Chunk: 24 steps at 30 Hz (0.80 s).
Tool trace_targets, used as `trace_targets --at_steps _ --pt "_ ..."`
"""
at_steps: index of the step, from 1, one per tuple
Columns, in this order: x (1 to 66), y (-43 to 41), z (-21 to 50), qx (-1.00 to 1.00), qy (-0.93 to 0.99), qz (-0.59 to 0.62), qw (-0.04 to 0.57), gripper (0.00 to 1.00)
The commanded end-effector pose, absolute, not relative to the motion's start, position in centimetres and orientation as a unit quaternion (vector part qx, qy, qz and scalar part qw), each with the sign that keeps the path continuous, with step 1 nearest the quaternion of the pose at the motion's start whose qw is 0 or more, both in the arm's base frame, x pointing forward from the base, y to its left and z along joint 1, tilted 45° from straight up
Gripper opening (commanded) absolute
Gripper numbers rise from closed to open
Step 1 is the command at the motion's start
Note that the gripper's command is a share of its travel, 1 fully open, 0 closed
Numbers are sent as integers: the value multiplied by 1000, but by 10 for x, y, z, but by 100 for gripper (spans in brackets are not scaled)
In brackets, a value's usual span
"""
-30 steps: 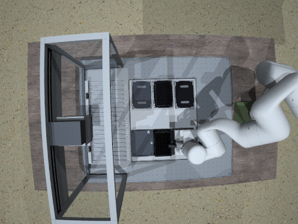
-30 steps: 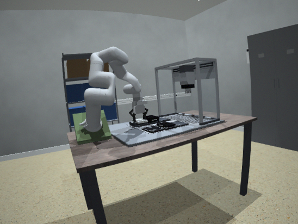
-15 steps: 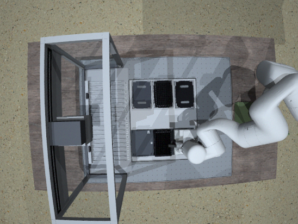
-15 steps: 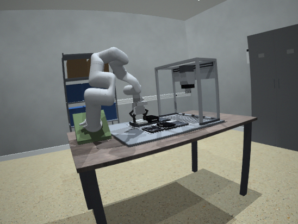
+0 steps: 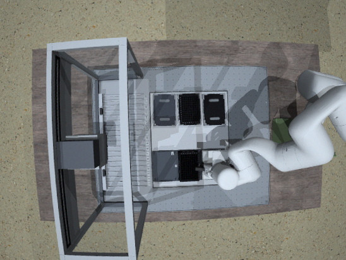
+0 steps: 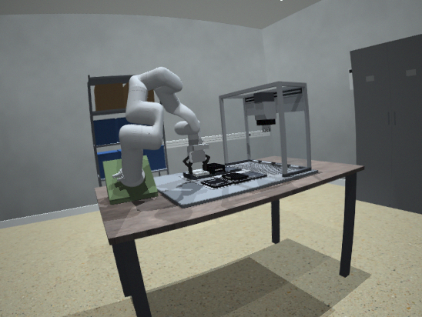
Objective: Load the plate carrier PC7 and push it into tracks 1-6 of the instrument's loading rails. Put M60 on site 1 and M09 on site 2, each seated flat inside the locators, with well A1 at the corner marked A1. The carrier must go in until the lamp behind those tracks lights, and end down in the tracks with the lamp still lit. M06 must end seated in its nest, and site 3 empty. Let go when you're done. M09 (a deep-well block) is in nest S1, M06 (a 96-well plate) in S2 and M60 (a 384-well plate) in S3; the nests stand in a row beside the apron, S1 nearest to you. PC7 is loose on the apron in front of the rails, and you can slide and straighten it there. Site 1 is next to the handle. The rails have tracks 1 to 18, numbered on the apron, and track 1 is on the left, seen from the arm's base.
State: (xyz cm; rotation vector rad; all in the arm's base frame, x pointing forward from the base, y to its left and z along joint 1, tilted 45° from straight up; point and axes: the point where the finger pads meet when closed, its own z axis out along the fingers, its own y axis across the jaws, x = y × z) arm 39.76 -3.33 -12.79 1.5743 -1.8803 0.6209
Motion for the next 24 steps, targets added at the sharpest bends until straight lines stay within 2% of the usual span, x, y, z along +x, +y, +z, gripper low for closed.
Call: trace_targets --at_steps 1,4,5,24 --pt "399 -31 -127 595 -709 234 299 0" --pt "399 -31 -127 595 -709 234 299 0" --pt "399 -32 -128 594 -709 234 299 100" --pt "399 -32 -128 595 -709 234 299 100"
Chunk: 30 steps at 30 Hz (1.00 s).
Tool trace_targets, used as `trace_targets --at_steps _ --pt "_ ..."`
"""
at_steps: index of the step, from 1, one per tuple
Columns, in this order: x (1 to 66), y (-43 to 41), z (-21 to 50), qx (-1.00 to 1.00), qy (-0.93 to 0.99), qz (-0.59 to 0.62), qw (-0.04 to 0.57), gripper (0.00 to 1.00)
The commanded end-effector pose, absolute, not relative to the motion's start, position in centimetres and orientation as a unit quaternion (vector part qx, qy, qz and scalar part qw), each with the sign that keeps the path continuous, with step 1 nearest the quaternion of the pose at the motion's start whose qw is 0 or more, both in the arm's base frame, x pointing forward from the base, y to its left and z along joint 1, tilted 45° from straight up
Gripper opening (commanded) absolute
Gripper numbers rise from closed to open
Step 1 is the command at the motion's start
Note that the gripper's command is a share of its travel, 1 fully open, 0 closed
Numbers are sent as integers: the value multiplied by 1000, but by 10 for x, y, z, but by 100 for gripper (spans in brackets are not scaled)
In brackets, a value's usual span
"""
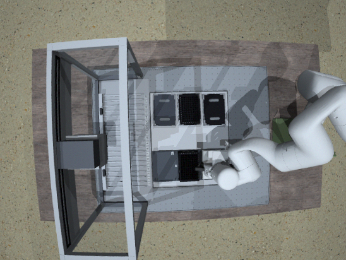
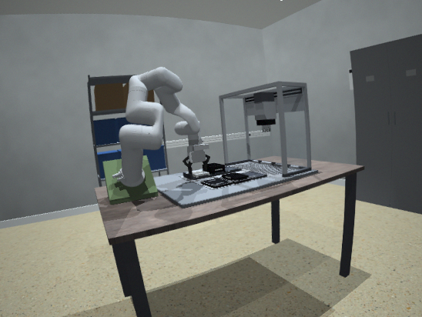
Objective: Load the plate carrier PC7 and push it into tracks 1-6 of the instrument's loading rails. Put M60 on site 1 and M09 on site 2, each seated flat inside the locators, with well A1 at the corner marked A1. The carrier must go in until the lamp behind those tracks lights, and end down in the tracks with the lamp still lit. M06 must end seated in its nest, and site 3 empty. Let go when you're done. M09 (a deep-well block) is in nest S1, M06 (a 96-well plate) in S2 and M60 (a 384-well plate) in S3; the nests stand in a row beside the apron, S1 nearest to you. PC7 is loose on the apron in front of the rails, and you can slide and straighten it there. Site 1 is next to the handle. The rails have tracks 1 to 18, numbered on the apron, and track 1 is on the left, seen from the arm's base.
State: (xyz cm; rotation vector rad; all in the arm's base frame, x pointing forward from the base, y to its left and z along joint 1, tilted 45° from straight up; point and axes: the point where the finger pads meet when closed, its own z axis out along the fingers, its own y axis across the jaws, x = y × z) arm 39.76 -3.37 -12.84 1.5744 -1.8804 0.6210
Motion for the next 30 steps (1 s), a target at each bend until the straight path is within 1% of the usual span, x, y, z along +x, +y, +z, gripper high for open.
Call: trace_targets --at_steps 1,15,30 --pt "399 -32 -128 595 -709 234 299 100" --pt "399 -32 -128 595 -709 234 299 100" --pt "403 -16 -111 595 -709 234 299 100"
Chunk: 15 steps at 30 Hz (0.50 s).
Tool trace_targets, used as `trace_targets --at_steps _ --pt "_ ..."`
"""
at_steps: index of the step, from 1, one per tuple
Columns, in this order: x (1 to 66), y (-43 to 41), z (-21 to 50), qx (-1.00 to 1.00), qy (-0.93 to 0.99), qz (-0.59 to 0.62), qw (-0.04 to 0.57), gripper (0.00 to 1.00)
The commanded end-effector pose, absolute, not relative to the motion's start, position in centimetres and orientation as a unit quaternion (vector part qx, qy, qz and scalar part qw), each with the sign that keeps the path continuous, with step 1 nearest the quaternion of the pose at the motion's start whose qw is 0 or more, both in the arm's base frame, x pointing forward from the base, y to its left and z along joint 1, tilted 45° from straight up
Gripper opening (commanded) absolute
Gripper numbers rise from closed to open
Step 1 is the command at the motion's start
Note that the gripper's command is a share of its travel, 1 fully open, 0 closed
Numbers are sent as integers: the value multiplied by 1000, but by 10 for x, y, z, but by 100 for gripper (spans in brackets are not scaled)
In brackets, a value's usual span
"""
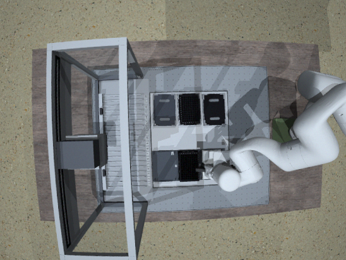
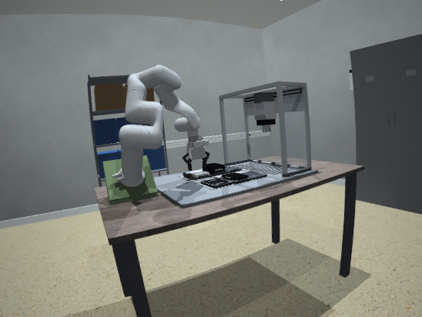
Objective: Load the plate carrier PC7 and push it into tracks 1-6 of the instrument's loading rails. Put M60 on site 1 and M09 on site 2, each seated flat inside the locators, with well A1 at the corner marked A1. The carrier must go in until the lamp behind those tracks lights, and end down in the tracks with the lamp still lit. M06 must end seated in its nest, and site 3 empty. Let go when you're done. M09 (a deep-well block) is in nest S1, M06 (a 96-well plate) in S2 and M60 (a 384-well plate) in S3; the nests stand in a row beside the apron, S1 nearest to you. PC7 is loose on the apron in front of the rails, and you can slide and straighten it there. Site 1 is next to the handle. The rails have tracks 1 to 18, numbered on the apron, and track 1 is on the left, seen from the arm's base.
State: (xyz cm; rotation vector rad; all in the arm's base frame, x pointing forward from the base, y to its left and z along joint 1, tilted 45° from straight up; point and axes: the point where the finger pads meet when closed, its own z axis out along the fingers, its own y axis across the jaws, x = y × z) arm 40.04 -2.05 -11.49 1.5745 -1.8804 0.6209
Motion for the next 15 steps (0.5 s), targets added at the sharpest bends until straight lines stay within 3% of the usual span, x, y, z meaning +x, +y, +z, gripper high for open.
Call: trace_targets --at_steps 1,15 --pt "403 -16 -111 595 -709 234 299 100" --pt "406 0 -95 595 -709 234 299 100"
